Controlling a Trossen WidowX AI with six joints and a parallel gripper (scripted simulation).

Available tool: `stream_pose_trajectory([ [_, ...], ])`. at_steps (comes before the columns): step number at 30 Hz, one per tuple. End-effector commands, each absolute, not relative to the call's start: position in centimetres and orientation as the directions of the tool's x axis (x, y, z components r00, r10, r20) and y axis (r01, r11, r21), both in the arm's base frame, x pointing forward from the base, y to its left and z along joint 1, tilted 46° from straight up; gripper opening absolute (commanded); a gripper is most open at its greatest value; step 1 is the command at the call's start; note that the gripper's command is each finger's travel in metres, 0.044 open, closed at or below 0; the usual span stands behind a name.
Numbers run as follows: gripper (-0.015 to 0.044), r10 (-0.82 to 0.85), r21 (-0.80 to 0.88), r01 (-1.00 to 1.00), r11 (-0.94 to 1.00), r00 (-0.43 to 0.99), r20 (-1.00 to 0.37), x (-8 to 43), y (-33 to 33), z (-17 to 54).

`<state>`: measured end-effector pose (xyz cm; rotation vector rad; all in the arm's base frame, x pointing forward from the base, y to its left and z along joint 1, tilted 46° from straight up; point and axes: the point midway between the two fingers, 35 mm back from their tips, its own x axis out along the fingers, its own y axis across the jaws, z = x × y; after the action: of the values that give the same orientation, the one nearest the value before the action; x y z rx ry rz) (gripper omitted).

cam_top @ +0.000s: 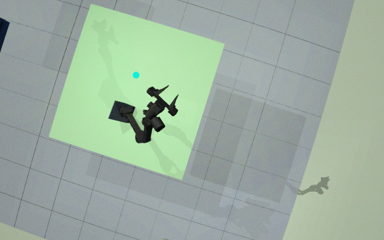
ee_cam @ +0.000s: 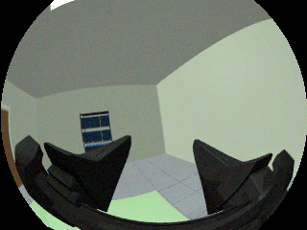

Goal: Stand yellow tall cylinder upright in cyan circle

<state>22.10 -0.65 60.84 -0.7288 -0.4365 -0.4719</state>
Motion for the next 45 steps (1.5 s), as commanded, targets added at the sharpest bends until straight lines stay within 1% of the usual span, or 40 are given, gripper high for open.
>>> stream_pose_trajectory([
  [1,0.0309,-0.266,-0.612,0.497,0.615,0.862,0.432,24.9,-0.4,58.1],
  [7,0.0309,-0.296,-0.739,0.383,0.554,0.92,0.255,28.8,-0.5,53.0],
  [12,0.0309,-0.332,-0.821,0.267,0.504,0.938,0.102,31.3,-0.9,48.5],
  [17,0.0309,-0.373,-0.878,0.136,0.458,0.926,-0.051,33.1,-1.5,43.8],
  [22,0.0309,-0.42,-0.909,-0.006,0.417,0.886,-0.199,34.1,-2.4,39.2],
  [27,0.0309,-0.468,-0.911,-0.154,0.383,0.817,-0.335,34.4,-3.5,34.6],
  [33,0.0309,-0.526,-0.875,-0.332,0.352,0.703,-0.479,33.9,-4.9,29.5],
  [39,0.0309,-0.579,-0.798,-0.502,0.333,0.559,-0.594,32.4,-6.3,24.8],
  [45,0.0309,-0.625,-0.683,-0.654,0.327,0.392,-0.675,30.2,-7.7,20.8],
])
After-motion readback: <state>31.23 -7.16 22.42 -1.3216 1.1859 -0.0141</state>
